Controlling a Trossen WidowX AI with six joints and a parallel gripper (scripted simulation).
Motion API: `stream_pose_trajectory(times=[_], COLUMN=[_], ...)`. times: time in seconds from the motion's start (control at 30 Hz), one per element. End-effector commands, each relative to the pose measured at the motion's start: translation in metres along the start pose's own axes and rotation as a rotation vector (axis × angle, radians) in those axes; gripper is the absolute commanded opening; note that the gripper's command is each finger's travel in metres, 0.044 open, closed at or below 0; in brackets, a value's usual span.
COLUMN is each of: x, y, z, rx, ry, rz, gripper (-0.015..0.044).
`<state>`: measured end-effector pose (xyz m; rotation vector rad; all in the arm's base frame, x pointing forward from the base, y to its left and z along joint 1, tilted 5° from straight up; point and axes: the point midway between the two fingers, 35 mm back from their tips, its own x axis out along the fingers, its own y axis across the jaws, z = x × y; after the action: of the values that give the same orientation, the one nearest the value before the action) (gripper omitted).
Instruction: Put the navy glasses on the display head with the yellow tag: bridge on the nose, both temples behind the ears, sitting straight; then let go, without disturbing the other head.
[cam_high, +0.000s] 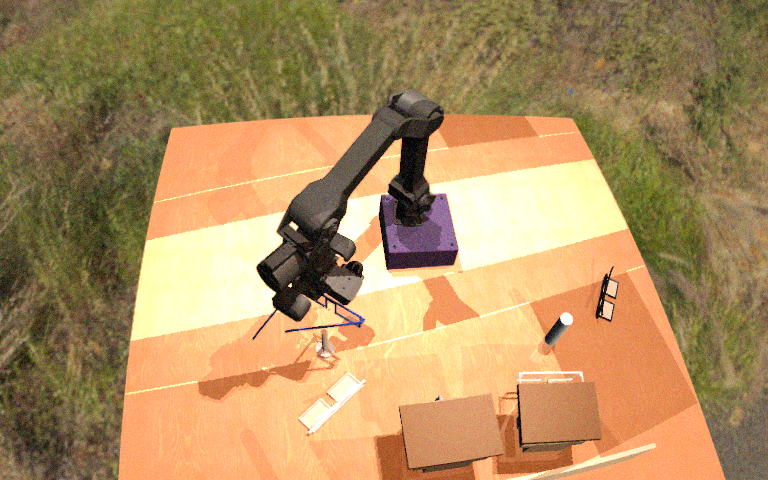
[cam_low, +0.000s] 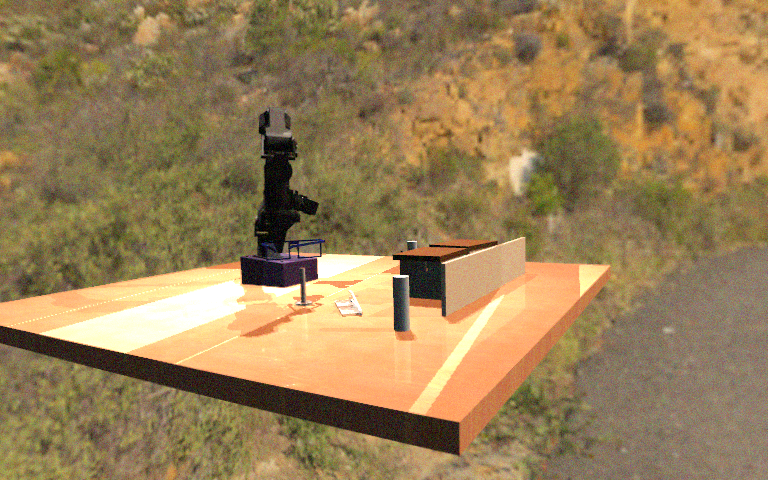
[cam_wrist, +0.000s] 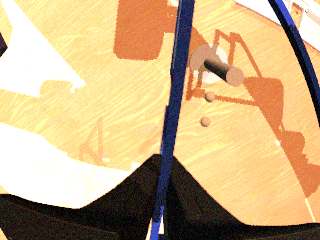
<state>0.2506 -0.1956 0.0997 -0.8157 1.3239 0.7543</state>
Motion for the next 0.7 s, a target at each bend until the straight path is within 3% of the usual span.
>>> stream_pose_trajectory(times=[0.0,0.43,0.67], x=[0.0,0.057,0.061], y=[-0.002,-0.002,-0.001], z=[-0.006,-0.005,-0.006], rx=[-0.007,-0.007,-0.007], ry=[-0.005,-0.006,-0.006], rz=[0.004,0.004,0.004], gripper=[0.0,0.0,0.0])
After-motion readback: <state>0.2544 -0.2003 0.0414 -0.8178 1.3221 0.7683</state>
